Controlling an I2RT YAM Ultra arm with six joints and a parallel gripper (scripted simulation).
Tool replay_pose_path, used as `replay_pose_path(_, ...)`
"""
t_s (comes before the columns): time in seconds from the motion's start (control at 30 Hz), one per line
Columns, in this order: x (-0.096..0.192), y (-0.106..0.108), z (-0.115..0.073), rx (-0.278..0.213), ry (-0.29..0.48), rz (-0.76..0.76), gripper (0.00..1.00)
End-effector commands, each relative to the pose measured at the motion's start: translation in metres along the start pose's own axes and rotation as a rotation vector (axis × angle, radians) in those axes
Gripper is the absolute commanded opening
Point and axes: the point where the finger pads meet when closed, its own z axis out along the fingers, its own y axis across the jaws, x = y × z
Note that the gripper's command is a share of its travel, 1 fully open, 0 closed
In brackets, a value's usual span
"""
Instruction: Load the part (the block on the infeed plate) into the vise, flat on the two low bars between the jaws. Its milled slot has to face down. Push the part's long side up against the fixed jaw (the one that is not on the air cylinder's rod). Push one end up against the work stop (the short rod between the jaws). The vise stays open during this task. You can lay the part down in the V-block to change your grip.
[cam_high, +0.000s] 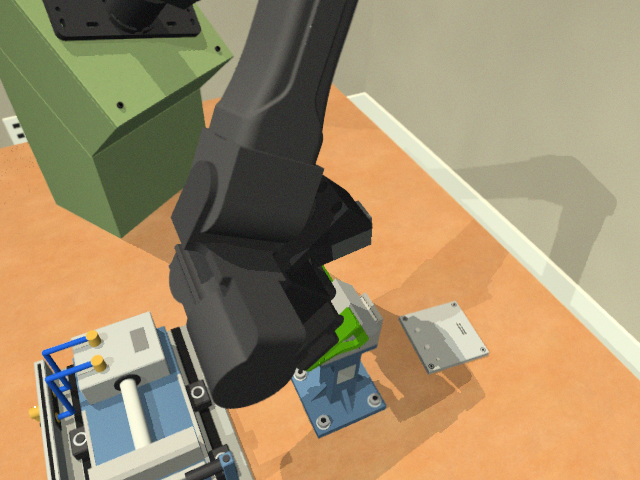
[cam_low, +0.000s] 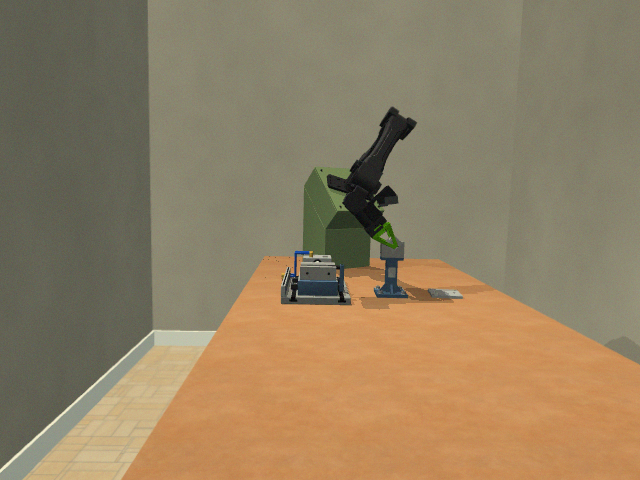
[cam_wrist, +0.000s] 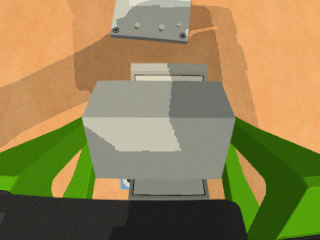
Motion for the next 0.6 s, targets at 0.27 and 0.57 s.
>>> replay_pose_path(0.27, -0.0119, -0.0078, -0.0129, 0.023, -0.017, -0.024, 0.0)
replay_pose_path(0.57, -0.0111, -0.0006, -0.0141, 0.018, -0.017, -0.005, 0.0)
